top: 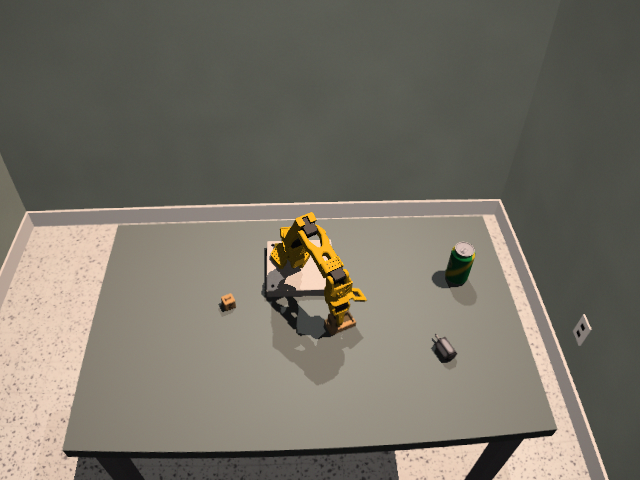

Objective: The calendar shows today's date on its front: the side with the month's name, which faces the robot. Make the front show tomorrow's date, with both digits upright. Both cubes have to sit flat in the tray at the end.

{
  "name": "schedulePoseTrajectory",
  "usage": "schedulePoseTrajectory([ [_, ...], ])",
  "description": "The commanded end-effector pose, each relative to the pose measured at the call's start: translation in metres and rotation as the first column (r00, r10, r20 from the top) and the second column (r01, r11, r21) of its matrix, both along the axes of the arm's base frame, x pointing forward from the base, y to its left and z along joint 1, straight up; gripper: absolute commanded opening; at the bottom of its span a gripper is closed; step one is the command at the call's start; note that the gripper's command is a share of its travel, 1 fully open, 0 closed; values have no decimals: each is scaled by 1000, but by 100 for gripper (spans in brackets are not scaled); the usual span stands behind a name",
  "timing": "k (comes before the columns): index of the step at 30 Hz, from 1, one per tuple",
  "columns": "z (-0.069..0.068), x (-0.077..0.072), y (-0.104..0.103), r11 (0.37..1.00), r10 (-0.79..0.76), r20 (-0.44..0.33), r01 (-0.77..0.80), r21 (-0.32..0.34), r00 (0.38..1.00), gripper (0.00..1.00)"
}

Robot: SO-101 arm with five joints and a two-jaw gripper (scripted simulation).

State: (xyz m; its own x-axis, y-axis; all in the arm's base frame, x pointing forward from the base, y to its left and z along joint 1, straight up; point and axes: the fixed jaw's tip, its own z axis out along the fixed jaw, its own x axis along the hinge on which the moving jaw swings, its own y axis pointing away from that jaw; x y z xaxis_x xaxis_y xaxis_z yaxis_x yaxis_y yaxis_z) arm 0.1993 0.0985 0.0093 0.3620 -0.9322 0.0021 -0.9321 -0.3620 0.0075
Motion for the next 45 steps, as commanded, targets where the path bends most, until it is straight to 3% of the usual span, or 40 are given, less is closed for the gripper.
schedulePoseTrajectory([
  [1, 4, 1, 2, 1000, 11, 9, -11, 6, 1000, 0],
  [8, 8, 1, 2, 1000, 11, 9, -11, 6, 1000, 0],
  [26, 37, 2, 2, 1000, 11, 9, -11, 6, 1000, 0],
  [37, 38, 2, 1, 1000, 5, 9, -5, 6, 1000, 0],
  [41, 37, 6, -10, 999, -47, 9, 47, 6, 999, 0],
  [45, 34, 11, -36, 987, -164, 9, 164, 6, 986, 0],
])
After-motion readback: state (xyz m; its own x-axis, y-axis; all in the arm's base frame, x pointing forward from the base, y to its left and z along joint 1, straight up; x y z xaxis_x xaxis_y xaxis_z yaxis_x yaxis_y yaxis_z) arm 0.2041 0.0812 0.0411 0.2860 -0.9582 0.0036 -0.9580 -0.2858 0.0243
